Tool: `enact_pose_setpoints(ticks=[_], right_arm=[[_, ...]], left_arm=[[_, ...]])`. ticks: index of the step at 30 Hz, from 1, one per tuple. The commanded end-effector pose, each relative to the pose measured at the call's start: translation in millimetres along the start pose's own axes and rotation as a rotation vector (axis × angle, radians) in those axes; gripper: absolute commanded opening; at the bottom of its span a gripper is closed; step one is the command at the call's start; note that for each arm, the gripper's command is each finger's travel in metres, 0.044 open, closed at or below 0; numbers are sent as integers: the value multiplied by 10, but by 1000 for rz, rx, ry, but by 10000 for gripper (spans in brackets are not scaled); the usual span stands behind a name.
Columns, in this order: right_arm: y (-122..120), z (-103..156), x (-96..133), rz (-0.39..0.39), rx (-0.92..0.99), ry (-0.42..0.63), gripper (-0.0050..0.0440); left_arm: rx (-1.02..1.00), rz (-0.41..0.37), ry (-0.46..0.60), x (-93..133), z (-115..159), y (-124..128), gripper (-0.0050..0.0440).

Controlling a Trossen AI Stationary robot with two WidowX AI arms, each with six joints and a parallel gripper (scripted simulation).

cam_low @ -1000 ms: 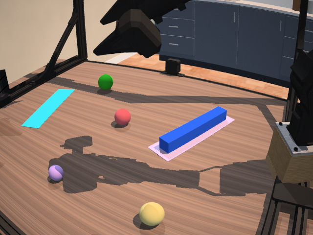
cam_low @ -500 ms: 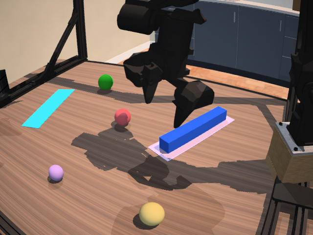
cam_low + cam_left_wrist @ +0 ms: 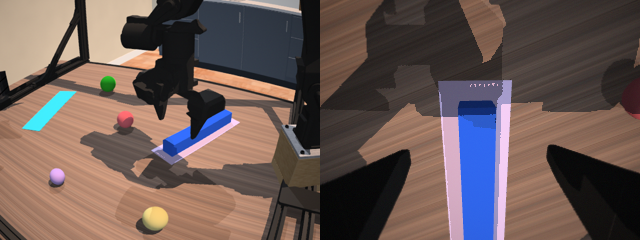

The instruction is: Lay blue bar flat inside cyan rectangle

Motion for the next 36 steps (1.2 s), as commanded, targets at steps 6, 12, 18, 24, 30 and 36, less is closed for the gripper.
enact_pose_setpoints(ticks=[6,12,18,24,30,36], right_arm=[[0,0,0,0,0,0,440],[0,0,0,0,0,0,440],[0,0,0,0,0,0,440],[0,0,0,0,0,0,440],[0,0,0,0,0,0,440],[0,0,0,0,0,0,440]], left_arm=[[1,-9,1,-134,3,-5,440],[-2,-11,3,-232,0,-11,440],[-3,-12,4,-298,-2,-13,440],[-5,-15,6,-396,-3,-13,440],[-6,-16,7,-453,-3,-12,416],[-6,-16,7,-453,-3,-12,320]])
Point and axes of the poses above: on each arm, the point midway between the two fingers, 35 mm back from their tips, its own x axis back along the fingers, its own y axis across the jaws, z = x × y, the point moved 10 cm from there along x, back along the fingers, and after that the axes turned 2 degrees about x, right-handed, at the moved point
